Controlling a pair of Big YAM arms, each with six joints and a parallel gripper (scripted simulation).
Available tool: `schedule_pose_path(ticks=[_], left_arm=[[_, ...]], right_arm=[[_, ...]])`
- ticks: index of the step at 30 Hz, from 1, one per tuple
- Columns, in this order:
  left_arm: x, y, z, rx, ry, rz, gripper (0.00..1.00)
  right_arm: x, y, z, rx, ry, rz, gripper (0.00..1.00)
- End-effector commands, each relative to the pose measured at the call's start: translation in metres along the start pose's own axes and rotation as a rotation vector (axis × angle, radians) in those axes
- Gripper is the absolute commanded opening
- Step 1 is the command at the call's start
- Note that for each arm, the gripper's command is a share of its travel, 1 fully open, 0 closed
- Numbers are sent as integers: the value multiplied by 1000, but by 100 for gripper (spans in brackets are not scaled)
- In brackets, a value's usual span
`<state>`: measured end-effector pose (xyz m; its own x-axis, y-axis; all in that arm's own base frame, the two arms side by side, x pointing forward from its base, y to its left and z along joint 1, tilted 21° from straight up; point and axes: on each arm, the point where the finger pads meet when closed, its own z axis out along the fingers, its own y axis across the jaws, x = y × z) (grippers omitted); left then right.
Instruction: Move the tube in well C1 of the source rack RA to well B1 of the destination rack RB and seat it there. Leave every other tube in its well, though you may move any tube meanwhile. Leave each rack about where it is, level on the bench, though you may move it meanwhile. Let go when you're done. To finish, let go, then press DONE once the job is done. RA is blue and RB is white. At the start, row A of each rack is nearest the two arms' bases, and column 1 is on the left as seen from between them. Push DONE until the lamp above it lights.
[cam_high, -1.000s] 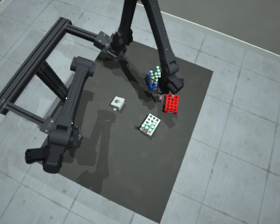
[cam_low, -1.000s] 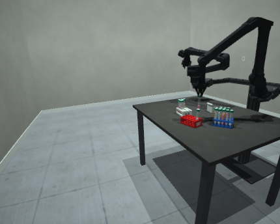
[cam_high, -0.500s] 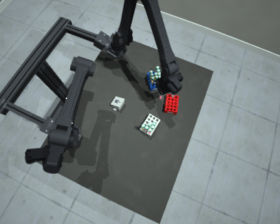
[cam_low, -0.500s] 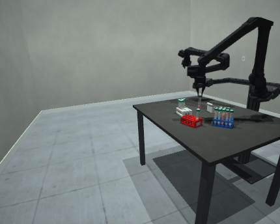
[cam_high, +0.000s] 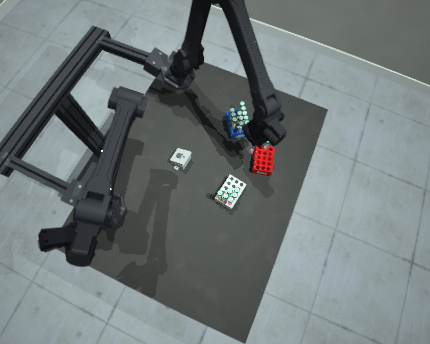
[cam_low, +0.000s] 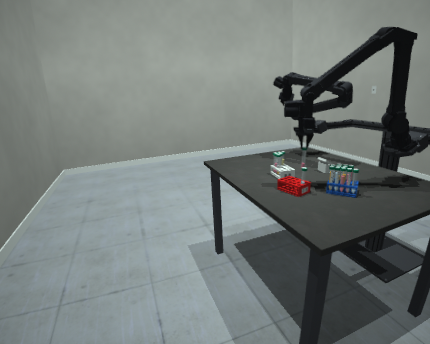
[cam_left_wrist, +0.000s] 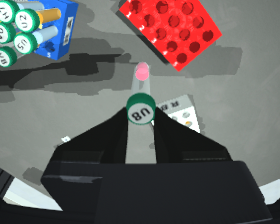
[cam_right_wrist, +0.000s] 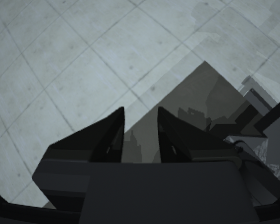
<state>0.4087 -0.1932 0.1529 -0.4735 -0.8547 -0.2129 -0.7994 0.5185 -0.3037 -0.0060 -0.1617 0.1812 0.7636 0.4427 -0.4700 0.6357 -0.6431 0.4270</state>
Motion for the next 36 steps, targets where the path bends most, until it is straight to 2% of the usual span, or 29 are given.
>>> schedule_pose_path(ticks=[1, 36], left_arm=[[-11, -21, -1, 11, -1, -8, 0], [-49, -55, 3, 7, -3, -6, 0]], right_arm=[[-8, 9, -11, -29, -16, 9, 30], [-8, 9, -11, -29, -16, 9, 30]])
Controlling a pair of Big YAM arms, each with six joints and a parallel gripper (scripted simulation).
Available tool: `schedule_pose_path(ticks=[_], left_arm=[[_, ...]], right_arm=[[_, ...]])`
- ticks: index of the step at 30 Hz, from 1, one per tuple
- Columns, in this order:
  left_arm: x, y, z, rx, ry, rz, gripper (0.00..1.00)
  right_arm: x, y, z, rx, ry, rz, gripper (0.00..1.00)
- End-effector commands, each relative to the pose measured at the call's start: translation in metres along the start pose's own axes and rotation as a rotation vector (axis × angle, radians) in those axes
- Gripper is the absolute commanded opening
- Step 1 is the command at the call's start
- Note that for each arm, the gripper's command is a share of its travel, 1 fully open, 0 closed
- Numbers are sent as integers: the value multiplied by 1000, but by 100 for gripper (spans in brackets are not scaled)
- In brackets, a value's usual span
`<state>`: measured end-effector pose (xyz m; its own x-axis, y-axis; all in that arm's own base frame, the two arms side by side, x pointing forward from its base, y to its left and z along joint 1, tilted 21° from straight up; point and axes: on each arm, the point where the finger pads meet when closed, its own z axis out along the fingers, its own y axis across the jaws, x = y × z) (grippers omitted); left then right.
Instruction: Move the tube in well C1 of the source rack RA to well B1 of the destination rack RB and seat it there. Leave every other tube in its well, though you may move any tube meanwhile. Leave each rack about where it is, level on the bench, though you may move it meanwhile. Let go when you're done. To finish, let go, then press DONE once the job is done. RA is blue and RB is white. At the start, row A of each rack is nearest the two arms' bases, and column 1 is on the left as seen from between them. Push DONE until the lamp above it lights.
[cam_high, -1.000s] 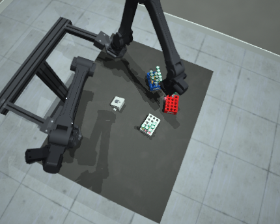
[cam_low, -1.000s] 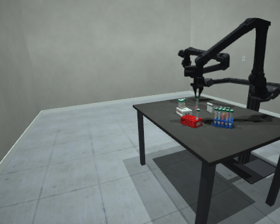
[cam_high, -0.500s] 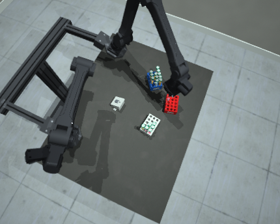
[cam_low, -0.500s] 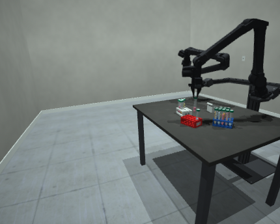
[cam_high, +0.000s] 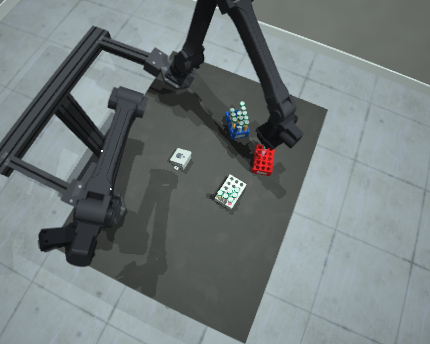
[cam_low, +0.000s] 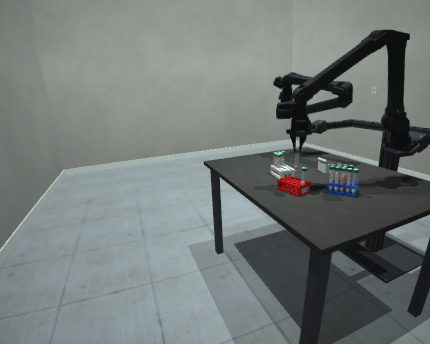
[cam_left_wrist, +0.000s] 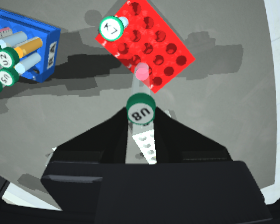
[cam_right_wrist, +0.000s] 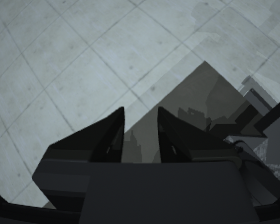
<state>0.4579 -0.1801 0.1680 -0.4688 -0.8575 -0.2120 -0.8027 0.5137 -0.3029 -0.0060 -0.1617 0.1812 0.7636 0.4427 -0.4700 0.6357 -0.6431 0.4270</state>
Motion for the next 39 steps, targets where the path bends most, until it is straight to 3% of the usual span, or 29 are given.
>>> schedule_pose_path(ticks=[1, 34, 39], left_arm=[[-13, -20, -1, 9, -2, -1, 0], [-23, -32, 0, 21, -5, -3, 0], [-19, -15, 9, -16, 1, -2, 0]], right_arm=[[-8, 9, -11, -29, -16, 9, 30], [-8, 9, -11, -29, -16, 9, 30], [-8, 9, -11, -29, -16, 9, 30]])
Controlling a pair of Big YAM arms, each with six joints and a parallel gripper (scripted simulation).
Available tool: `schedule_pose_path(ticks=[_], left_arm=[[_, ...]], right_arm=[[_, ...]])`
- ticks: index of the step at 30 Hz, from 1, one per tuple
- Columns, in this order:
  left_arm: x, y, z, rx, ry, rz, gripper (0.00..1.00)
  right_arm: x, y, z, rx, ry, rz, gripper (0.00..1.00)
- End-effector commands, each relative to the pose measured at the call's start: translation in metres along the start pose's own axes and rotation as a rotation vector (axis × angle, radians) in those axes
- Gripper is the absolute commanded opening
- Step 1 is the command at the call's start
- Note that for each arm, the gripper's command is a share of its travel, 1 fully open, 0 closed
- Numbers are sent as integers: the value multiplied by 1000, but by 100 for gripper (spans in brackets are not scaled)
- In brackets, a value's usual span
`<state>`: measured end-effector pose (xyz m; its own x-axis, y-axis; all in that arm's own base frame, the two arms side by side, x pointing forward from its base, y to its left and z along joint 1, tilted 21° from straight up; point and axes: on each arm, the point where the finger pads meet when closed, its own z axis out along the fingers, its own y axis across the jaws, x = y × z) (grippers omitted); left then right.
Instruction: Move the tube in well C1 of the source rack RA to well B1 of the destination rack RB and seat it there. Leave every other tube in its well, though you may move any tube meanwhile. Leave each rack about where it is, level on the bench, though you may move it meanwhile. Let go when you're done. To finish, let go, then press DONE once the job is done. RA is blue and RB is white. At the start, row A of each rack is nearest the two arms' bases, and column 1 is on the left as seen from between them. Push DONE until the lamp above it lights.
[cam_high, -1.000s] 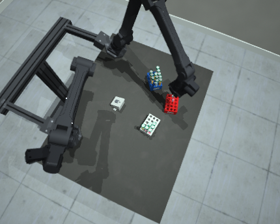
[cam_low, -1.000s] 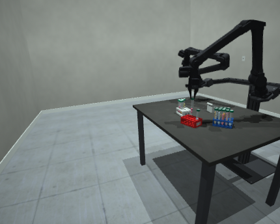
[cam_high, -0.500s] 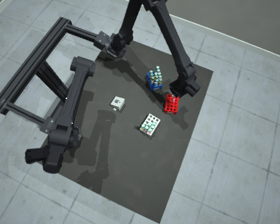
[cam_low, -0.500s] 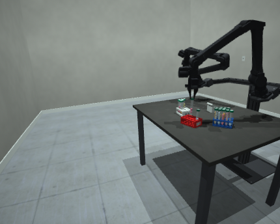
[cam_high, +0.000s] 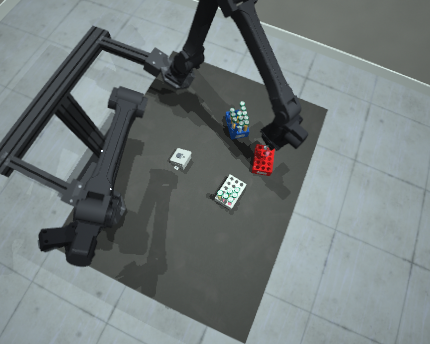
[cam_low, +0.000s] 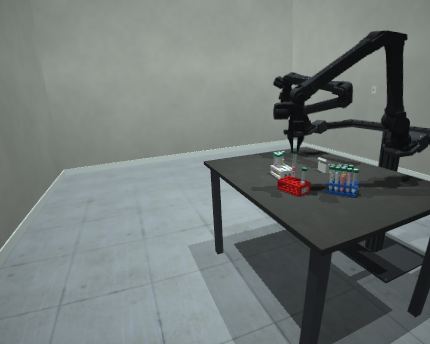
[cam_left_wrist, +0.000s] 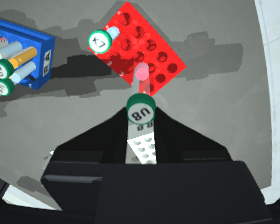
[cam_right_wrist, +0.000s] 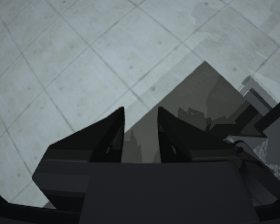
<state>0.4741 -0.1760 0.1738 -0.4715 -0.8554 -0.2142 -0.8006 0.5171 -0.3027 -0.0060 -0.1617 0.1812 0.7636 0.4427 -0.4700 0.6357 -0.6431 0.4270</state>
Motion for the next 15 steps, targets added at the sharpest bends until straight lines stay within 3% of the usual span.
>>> schedule_pose_path(ticks=[1, 15], left_arm=[[-5, 3, 11, -26, 3, -3, 0], [-6, 9, 15, -26, 3, -2, 0]], right_arm=[[-8, 9, -11, -29, -16, 9, 30], [-8, 9, -11, -29, -16, 9, 30]])
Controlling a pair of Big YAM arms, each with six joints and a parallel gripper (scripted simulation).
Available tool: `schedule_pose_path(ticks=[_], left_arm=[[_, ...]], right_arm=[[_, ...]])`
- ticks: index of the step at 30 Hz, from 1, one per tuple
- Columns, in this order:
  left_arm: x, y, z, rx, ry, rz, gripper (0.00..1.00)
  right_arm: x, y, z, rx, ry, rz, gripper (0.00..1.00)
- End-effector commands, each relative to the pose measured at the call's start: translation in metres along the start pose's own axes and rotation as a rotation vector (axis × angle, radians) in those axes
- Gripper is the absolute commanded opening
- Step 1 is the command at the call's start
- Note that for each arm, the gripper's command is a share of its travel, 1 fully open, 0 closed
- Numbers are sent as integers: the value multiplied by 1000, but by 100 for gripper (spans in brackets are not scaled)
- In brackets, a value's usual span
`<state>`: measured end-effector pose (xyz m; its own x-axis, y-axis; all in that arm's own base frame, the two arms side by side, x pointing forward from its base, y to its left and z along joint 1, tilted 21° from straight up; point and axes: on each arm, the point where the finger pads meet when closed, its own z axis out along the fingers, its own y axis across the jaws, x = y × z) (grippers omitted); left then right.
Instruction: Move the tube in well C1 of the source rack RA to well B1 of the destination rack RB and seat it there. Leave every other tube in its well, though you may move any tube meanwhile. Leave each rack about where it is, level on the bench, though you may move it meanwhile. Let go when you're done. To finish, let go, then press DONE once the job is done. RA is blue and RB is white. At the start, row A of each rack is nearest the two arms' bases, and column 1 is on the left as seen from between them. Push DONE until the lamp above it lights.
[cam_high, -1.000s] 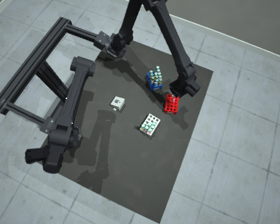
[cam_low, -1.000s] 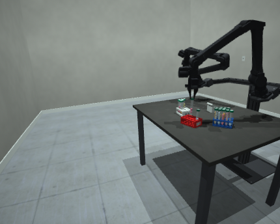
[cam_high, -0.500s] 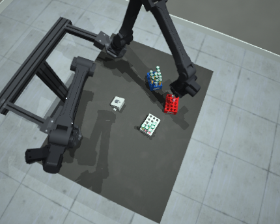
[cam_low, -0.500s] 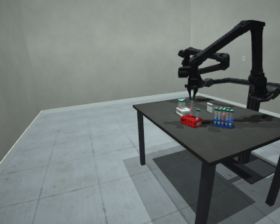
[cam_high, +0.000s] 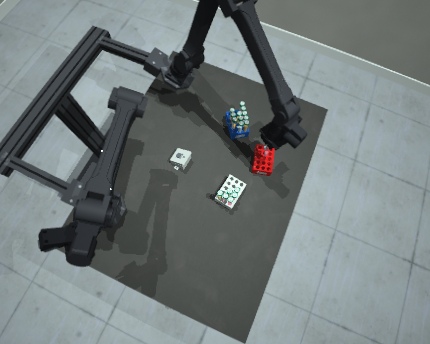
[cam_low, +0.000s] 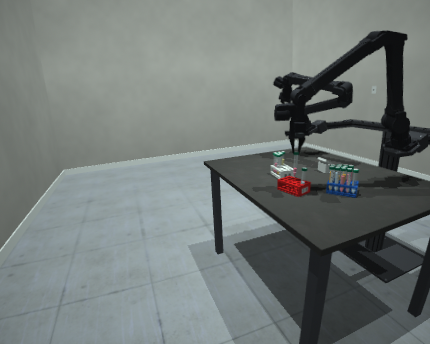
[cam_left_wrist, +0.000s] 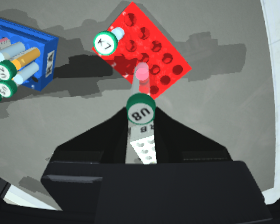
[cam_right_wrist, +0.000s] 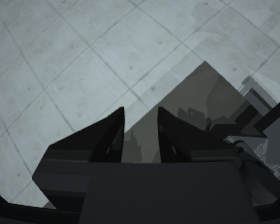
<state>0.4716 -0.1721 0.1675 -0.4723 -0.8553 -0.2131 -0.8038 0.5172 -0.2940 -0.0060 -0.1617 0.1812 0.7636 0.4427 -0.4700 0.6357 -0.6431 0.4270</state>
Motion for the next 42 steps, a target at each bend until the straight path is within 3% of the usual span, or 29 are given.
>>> schedule_pose_path(ticks=[1, 7, 8, 42], left_arm=[[-6, -1, 7, -8, 0, -4, 0], [-4, -11, -9, 26, -3, -5, 0], [-7, -3, 5, -6, 0, -4, 0], [-5, 3, 20, -10, 1, -3, 0]], right_arm=[[-8, 9, -11, -29, -16, 9, 30], [-8, 9, -11, -29, -16, 9, 30], [-8, 9, -11, -29, -16, 9, 30], [-8, 9, -11, -29, -16, 9, 30]])
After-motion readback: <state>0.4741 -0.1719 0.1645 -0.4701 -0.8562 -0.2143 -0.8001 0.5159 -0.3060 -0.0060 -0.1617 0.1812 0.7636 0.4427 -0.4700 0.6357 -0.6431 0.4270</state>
